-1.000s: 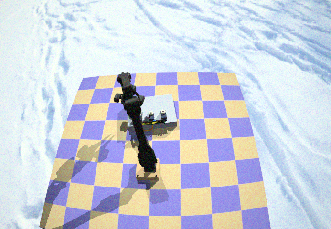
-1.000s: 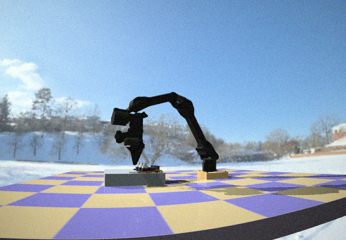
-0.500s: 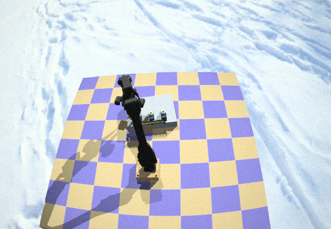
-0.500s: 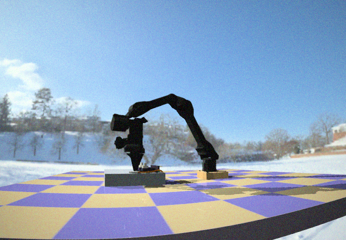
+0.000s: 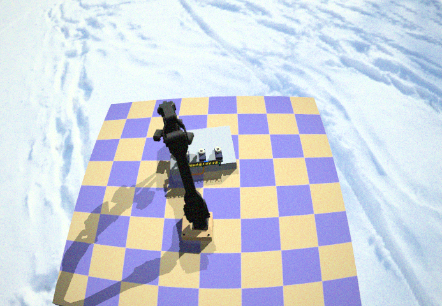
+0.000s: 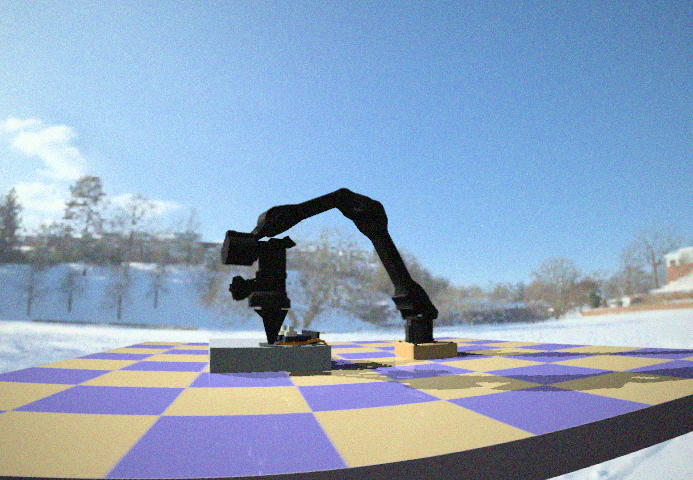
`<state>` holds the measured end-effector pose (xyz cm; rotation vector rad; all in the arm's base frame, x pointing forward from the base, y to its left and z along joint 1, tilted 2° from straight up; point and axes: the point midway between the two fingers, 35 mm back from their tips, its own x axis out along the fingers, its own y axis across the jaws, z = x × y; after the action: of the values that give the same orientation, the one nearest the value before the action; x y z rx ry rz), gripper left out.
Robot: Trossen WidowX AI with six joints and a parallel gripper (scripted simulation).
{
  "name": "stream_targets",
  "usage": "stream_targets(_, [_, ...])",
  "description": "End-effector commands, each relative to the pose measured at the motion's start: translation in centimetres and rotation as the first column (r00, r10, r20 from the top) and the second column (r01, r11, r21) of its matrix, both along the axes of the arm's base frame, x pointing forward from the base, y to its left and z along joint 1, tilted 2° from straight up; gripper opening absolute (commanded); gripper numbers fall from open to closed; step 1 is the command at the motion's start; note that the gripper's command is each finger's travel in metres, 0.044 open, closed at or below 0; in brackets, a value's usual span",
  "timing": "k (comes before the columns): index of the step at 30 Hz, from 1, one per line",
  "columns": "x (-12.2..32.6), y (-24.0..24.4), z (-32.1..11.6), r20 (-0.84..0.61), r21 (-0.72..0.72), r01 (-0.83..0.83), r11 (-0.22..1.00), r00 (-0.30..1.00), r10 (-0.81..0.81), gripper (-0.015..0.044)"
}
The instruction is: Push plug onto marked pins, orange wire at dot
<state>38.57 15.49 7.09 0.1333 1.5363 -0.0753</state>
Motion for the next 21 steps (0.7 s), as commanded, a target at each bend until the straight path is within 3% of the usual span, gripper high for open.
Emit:
stream_targets(1, [0.1,0.1,1.4,0.003,0.006,0.003,1.000,1.000,-0.003,0.0000])
stream_targets(10, [-0.2,-0.1,5.5,0.003,0.006,0.003,1.000,1.000,-0.003,0.0000])
stream_targets(21, [-1.2,-2.6,6.1,0.003,0.002,-0.028,1.000,1.000,0.028,0.0000])
